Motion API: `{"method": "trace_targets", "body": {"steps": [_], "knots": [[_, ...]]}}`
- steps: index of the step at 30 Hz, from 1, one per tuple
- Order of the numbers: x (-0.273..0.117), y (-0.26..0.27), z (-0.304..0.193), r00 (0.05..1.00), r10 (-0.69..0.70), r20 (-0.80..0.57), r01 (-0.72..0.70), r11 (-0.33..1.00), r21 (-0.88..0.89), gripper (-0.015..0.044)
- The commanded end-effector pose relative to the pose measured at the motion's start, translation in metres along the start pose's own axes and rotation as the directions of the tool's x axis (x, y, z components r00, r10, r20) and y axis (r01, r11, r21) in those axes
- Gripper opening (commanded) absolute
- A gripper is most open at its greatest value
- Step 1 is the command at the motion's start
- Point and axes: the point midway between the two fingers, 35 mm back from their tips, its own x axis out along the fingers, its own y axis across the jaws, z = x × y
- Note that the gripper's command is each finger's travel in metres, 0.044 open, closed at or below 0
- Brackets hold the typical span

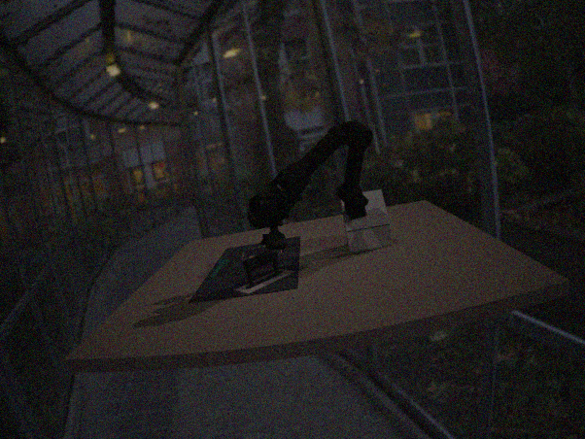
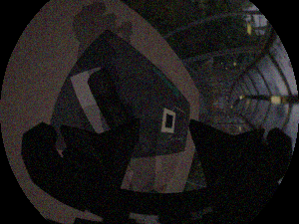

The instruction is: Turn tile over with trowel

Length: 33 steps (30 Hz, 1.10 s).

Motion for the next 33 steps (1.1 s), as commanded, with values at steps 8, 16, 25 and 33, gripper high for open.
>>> {"method": "trace_targets", "body": {"steps": [8,16,25,33], "knots": [[-0.003,0.064,-0.012,0.997,0.078,-0.002,-0.074,0.933,-0.352,0.03],[-0.002,0.065,-0.012,0.997,0.08,-0.002,-0.075,0.931,-0.357,0.03],[0.012,0.067,-0.012,0.997,0.079,-0.002,-0.075,0.931,-0.357,0.03],[0.026,0.068,-0.012,0.997,0.079,-0.002,-0.074,0.931,-0.358,0.03]]}}
